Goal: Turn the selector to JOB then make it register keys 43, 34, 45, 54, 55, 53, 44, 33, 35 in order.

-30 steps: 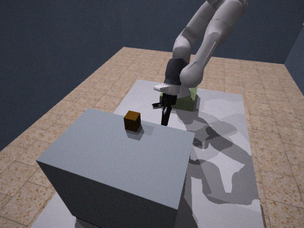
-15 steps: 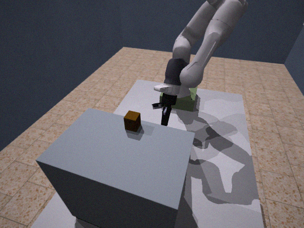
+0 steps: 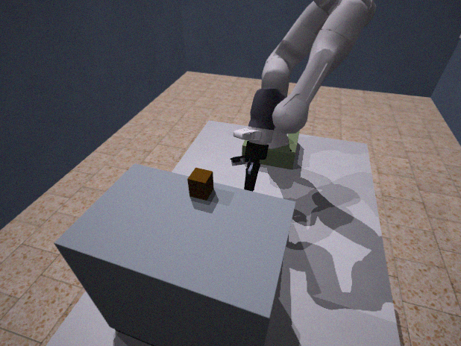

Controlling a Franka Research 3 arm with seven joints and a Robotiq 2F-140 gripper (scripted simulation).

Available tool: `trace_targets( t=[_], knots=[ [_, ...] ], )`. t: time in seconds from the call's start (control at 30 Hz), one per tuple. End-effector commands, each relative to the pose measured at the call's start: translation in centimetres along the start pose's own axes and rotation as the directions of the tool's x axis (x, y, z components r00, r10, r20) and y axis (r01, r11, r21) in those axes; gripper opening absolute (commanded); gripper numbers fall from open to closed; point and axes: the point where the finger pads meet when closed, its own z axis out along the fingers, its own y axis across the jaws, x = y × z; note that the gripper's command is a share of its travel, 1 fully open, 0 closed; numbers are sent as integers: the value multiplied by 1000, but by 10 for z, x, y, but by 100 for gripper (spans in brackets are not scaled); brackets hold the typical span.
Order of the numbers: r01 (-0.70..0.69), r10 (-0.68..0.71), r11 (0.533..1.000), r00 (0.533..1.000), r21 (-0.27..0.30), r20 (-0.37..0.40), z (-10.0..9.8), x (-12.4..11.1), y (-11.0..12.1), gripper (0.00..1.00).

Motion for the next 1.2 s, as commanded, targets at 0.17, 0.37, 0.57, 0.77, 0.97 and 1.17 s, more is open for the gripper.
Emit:
trace_targets(
  t=[0.17,0.37,0.57,0.77,0.97,1.17],
  knots=[
    [1,-1,1000,1000,2,5,-1,-2,-1,10],
    [1,-1,1000,1000,2,5,-9,-2,-1,10],
    [1,-1,1000,1000,2,5,-16,-2,-1,10],
    [1,-1,1000,1000,2,5,-25,-2,-1,10],
    [1,-1,1000,1000,2,5,-31,-2,-1,10],
    [1,-1,1000,1000,2,5,-33,-2,-1,10]
  ],
)
